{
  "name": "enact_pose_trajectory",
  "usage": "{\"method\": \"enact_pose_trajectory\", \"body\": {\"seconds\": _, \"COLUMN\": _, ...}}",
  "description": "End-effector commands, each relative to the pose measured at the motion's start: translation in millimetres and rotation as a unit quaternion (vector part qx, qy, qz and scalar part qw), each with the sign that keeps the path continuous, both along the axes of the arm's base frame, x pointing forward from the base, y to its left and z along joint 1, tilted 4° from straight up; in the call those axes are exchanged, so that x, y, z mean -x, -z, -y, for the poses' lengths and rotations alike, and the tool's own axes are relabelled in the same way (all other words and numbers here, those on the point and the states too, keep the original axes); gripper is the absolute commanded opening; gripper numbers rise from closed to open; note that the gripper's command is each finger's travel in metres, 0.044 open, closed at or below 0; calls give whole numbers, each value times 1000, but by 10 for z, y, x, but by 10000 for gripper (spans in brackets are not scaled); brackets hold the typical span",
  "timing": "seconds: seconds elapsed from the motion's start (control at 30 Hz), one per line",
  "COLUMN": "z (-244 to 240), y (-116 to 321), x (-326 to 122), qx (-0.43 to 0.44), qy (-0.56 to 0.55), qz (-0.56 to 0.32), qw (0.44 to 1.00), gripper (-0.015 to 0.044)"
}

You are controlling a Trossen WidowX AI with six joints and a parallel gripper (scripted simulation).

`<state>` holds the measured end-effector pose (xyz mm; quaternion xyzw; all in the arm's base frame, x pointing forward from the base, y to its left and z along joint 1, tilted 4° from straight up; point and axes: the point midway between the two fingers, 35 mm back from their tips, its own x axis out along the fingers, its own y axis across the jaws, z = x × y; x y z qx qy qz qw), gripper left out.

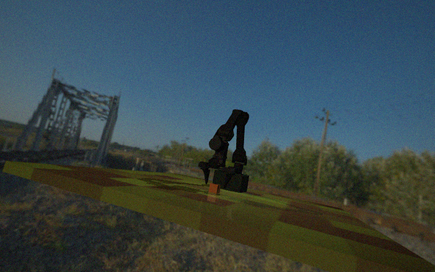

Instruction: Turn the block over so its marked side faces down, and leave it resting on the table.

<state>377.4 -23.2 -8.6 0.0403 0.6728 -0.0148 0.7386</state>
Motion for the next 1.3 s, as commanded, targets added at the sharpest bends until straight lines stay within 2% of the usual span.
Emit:
{"method": "enact_pose_trajectory", "body": {"seconds": 0.0, "z": 0, "y": 81, "x": 28, "qx": 1, "qy": 2, "qz": -6, "qw": 1000, "gripper": 440}}
{"method": "enact_pose_trajectory", "body": {"seconds": 0.03, "z": 0, "y": 84, "x": 28, "qx": 1, "qy": 2, "qz": -6, "qw": 1000, "gripper": 440}}
{"method": "enact_pose_trajectory", "body": {"seconds": 0.37, "z": 0, "y": 84, "x": 28, "qx": 1, "qy": 2, "qz": -6, "qw": 1000, "gripper": 177}}
{"method": "enact_pose_trajectory", "body": {"seconds": 0.93, "z": 0, "y": 84, "x": 28, "qx": 1, "qy": 2, "qz": -6, "qw": 1000, "gripper": 64}}
{"method": "enact_pose_trajectory", "body": {"seconds": 1.03, "z": 4, "y": -27, "x": 33, "qx": 1, "qy": 2, "qz": -6, "qw": 1000, "gripper": 0}}
{"method": "enact_pose_trajectory", "body": {"seconds": 1.13, "z": 9, "y": -204, "x": 50, "qx": 1, "qy": 2, "qz": -6, "qw": 1000, "gripper": 0}}
{"method": "enact_pose_trajectory", "body": {"seconds": 1.27, "z": 10, "y": -216, "x": 51, "qx": 1, "qy": 2, "qz": -6, "qw": 1000, "gripper": 0}}
